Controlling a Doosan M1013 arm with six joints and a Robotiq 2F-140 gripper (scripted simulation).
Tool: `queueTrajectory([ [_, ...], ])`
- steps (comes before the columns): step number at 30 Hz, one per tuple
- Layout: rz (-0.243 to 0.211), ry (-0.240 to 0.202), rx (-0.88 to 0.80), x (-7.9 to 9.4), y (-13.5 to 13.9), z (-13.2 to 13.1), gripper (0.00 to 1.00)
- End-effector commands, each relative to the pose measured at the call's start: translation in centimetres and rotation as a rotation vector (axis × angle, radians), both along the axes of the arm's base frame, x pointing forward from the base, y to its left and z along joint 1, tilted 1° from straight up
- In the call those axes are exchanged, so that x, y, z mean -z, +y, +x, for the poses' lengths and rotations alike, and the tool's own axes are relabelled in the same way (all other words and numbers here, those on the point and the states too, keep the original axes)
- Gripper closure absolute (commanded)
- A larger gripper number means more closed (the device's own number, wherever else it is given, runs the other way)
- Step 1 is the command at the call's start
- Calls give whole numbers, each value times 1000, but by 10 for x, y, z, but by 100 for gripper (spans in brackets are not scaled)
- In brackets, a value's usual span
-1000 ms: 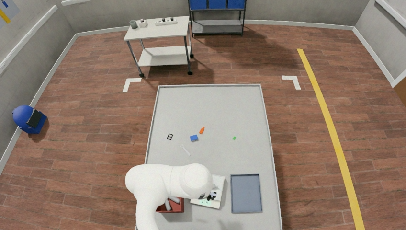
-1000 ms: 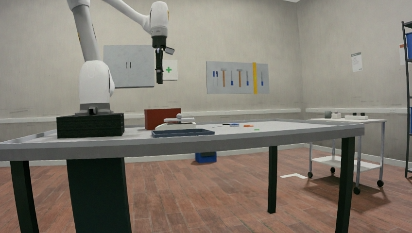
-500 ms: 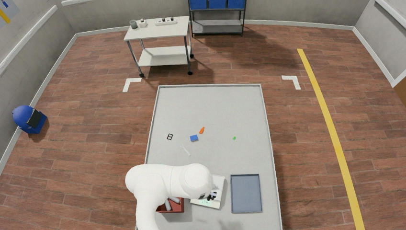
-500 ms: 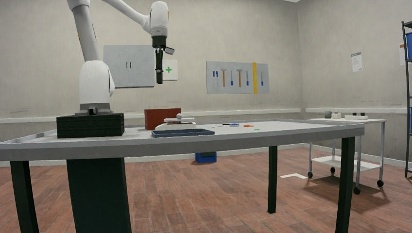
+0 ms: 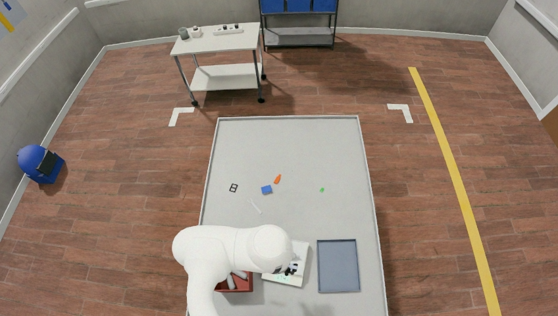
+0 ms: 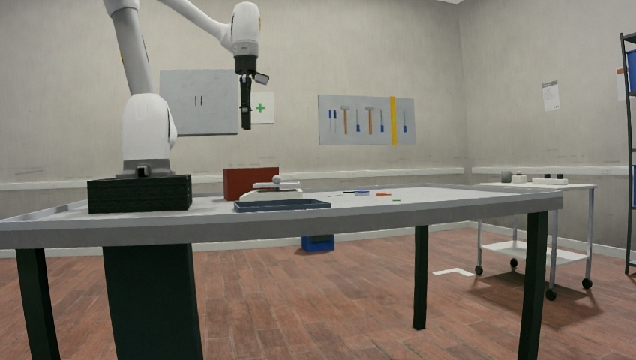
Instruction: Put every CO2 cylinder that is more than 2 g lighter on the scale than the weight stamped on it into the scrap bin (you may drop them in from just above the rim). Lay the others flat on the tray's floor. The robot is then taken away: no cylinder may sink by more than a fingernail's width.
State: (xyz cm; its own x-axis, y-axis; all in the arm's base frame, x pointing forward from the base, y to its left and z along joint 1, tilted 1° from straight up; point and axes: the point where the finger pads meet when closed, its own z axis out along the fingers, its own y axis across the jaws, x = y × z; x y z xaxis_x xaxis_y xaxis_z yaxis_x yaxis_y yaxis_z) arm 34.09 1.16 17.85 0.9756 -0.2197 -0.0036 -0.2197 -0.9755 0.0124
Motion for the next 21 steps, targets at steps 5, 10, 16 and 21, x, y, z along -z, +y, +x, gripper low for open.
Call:
queueTrajectory([
  [5, 4, 7, -2, -1, 0, -1, 60],
  [10, 4, 7, -2, -1, 0, -1, 60],
  [16, 2, -4, 117, 3, -2, 11, 60],
  [21, -3, -6, 307, 11, -6, 23, 60],
])
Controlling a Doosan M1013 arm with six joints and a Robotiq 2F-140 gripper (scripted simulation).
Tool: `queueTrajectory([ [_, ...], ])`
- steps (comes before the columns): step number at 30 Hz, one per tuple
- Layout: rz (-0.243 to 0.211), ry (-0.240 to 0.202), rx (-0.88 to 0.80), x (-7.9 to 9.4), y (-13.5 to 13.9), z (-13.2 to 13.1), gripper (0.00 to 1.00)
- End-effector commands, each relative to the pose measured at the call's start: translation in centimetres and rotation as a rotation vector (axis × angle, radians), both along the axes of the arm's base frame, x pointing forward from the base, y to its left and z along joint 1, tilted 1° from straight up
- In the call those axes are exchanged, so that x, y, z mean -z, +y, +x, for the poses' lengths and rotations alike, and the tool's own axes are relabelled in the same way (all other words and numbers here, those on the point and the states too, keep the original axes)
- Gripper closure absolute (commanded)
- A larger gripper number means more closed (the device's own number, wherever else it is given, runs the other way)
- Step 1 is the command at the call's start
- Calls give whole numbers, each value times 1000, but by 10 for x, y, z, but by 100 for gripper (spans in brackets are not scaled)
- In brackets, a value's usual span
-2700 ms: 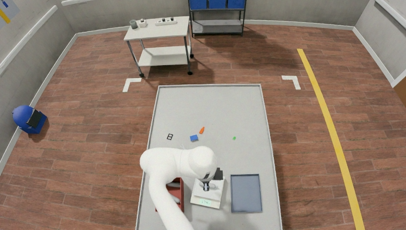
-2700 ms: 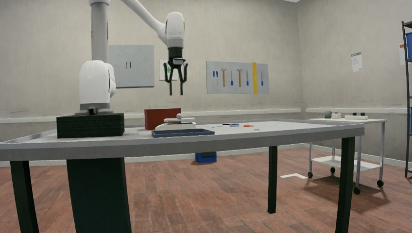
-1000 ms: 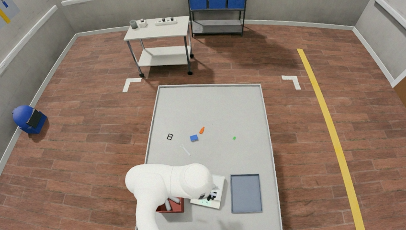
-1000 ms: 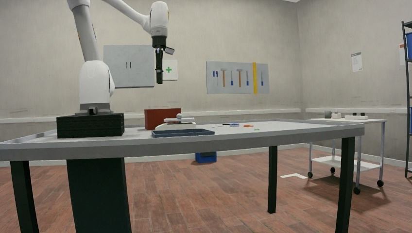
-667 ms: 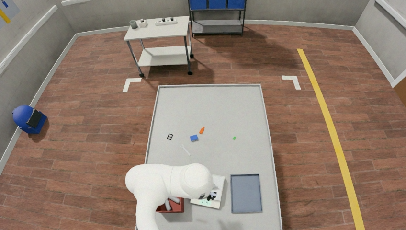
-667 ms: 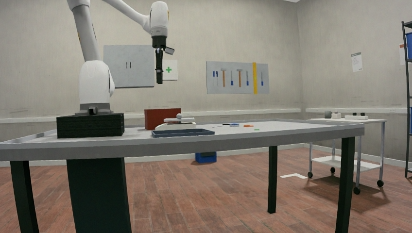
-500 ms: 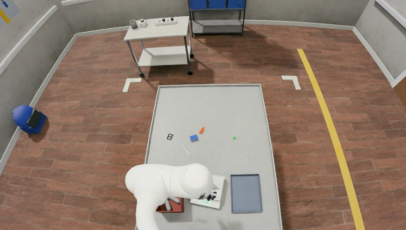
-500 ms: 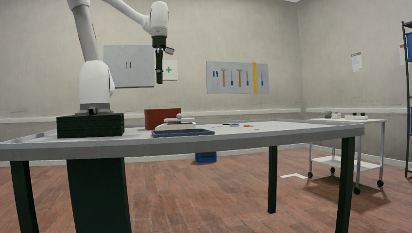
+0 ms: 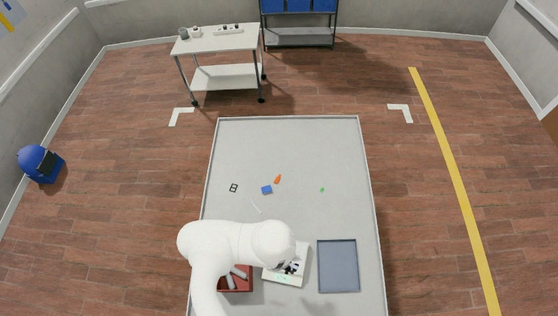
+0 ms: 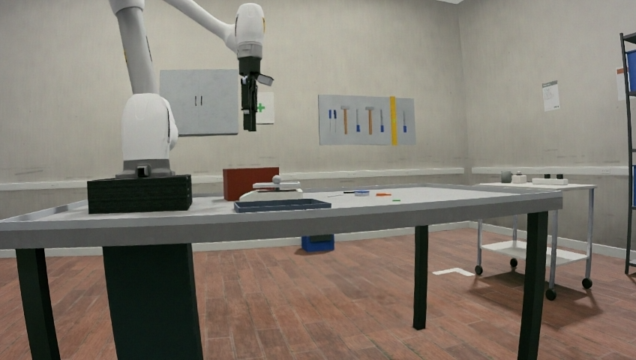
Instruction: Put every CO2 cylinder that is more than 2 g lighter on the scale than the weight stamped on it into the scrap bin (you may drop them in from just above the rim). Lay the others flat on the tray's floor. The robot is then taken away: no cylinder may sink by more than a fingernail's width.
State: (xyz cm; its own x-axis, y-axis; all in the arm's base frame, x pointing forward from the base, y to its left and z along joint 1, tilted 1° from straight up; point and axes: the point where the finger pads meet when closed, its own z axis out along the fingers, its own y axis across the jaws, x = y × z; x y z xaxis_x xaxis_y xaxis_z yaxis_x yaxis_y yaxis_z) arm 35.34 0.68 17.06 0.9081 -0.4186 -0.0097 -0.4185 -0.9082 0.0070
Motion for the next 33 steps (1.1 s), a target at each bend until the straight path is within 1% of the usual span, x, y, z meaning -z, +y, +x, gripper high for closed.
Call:
queueTrajectory([
  [1, -13, -9, 176, 7, -1, 16, 60],
  [3, -13, -10, 351, 16, -4, 28, 60],
  [8, -4, -9, 648, 42, -13, 60, 60],
  [12, 2, -6, 889, 60, -18, 78, 60],
  [15, 2, -5, 1069, 67, -20, 85, 60],
  [17, 2, -5, 1069, 67, -20, 85, 60],
  [18, -5, -8, 1223, 69, -21, 86, 60],
  [21, -20, -17, 1360, 70, -21, 87, 60],
  [25, -21, -15, 1360, 71, -21, 86, 60],
  [32, -25, -10, 1360, 86, -21, 81, 60],
  [33, -25, -10, 1360, 86, -21, 81, 60],
])
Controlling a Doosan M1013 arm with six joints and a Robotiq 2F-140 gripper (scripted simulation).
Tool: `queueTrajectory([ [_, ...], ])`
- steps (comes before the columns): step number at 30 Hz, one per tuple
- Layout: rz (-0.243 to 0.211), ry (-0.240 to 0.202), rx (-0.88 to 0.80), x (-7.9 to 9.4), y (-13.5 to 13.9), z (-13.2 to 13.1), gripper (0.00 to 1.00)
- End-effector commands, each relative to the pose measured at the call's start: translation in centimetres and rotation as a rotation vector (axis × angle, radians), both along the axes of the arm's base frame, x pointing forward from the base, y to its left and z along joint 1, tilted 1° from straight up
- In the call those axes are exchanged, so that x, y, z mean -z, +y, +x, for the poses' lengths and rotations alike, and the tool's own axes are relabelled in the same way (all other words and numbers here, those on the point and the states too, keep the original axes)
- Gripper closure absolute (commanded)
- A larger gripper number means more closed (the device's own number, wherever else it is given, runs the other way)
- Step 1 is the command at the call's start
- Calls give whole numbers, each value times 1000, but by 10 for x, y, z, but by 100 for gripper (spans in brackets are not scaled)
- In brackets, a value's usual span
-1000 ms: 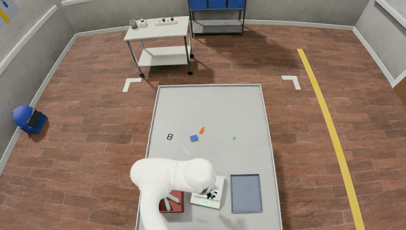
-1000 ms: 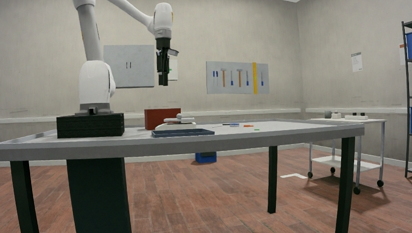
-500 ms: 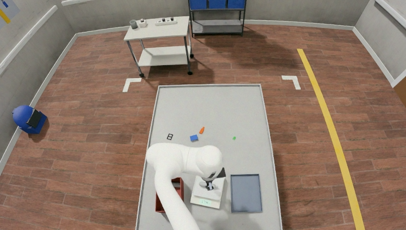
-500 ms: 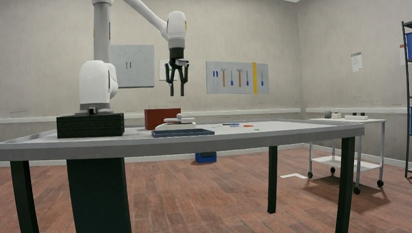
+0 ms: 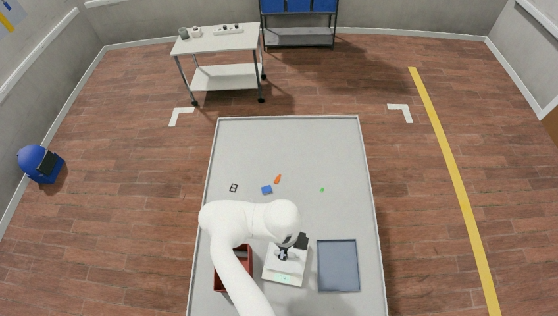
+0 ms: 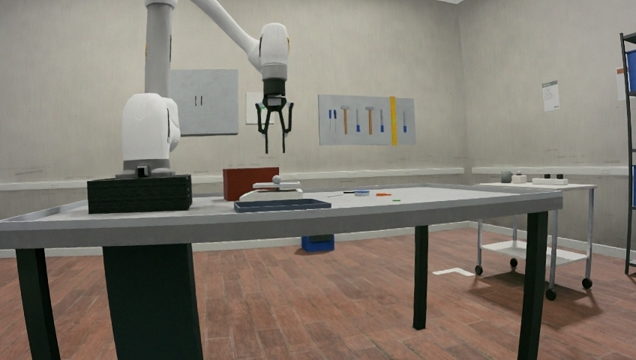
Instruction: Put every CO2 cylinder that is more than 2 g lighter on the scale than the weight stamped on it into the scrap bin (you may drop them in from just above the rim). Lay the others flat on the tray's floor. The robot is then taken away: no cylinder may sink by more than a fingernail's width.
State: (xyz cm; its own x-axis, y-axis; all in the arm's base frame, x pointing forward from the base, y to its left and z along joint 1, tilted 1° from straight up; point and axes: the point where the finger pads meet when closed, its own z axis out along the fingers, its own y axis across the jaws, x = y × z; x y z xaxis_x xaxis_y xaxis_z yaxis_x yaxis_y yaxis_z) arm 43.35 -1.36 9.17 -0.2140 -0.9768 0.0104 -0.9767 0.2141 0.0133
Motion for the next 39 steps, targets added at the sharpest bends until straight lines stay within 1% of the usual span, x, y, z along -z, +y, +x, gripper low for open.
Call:
queueTrajectory([
  [1, -5, -3, 5, 7, 0, 1, 60],
  [6, -4, -3, 8, 24, -1, 1, 60],
  [16, -4, -3, 8, 68, -1, 0, 60],
  [18, -4, -3, 8, 68, -1, 0, 60],
  [25, -4, -3, 8, 91, -1, 0, 60],
  [31, -4, -4, 8, 100, -1, 0, 60],
  [39, -4, -7, 8, 101, -1, 2, 60],
])
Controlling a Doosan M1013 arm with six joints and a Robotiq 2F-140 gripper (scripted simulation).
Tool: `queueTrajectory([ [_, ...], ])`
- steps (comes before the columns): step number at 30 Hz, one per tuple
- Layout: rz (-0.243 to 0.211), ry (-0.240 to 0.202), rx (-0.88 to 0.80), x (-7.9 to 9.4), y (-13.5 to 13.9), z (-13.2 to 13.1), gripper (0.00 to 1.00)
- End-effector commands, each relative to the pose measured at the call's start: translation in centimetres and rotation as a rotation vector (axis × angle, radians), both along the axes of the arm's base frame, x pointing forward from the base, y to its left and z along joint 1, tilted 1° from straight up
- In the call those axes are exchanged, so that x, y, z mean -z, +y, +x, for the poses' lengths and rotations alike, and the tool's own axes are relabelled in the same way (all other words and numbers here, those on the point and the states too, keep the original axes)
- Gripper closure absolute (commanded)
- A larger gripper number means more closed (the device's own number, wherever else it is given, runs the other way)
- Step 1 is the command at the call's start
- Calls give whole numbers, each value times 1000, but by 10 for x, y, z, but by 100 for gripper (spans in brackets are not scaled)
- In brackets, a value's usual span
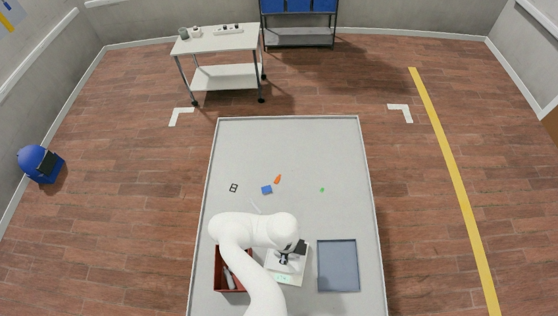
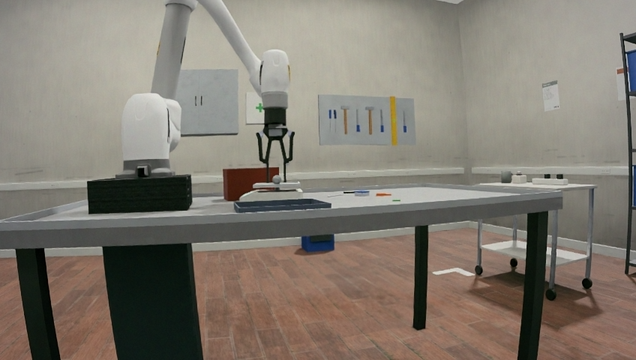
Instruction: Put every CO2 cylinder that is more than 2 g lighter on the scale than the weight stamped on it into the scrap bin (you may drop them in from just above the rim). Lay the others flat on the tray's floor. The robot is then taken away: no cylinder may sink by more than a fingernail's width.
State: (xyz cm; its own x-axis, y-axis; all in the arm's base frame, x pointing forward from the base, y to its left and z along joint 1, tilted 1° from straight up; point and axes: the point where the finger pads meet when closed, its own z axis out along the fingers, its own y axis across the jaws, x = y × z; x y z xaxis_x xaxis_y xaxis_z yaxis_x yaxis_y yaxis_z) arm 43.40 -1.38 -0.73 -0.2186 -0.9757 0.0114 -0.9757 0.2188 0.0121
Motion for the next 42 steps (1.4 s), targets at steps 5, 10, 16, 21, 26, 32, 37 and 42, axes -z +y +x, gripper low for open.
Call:
queueTrajectory([
  [5, -3, -7, 3, 1, -1, 2, 60],
  [10, -3, -7, 3, 1, -1, 2, 90],
  [16, -3, -7, 3, 1, -1, 2, 90],
  [21, -3, -7, 3, -2, -1, 2, 90],
  [26, -2, -7, 3, -18, -1, 4, 90],
  [32, -1, -7, 3, -39, 0, 4, 90],
  [37, 0, -7, 2, -72, 1, 4, 90],
  [42, 1, -7, 1, -100, 2, 4, 90],
])
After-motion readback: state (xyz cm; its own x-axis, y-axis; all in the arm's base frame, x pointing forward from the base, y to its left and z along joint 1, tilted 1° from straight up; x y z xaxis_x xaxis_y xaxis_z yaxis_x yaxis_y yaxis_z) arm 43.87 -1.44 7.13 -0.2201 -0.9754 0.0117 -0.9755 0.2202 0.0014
